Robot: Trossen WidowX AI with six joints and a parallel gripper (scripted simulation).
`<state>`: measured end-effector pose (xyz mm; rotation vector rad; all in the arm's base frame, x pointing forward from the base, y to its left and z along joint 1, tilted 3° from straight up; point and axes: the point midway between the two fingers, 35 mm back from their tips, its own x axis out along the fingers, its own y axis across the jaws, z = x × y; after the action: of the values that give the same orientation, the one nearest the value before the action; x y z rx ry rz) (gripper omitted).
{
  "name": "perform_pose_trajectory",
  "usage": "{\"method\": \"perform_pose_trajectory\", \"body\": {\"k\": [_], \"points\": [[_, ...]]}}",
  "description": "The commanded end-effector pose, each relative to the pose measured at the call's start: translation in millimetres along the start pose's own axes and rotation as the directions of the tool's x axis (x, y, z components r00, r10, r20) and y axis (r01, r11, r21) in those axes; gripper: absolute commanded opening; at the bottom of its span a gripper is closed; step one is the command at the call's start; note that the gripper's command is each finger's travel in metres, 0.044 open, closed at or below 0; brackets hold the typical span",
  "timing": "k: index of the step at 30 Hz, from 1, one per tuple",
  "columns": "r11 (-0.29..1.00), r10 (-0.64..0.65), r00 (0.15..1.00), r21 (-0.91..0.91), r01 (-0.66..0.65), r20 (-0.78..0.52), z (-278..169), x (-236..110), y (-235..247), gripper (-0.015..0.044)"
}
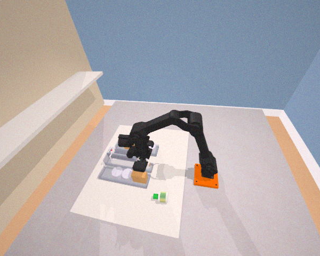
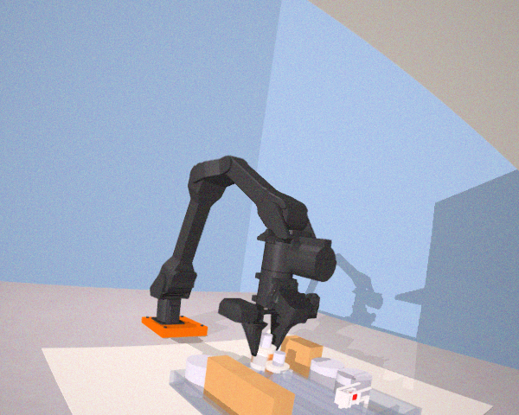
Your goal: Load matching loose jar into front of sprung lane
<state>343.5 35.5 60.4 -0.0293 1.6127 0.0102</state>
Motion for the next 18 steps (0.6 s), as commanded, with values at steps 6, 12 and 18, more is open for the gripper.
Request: {"method": "perform_pose_trajectory", "body": {"k": [6,12,18], "points": [[1.0,-0.003,1.0,-0.005,0.004,0.023,6.1,0.2,-0.5,0.0],[1.0,-0.003,1.0,-0.005,0.004,0.023,6.1,2.3,-0.5,0.0],[1.0,-0.003,1.0,-0.005,0.004,0.023,6.1,4.4,-0.5,0.0]]}}
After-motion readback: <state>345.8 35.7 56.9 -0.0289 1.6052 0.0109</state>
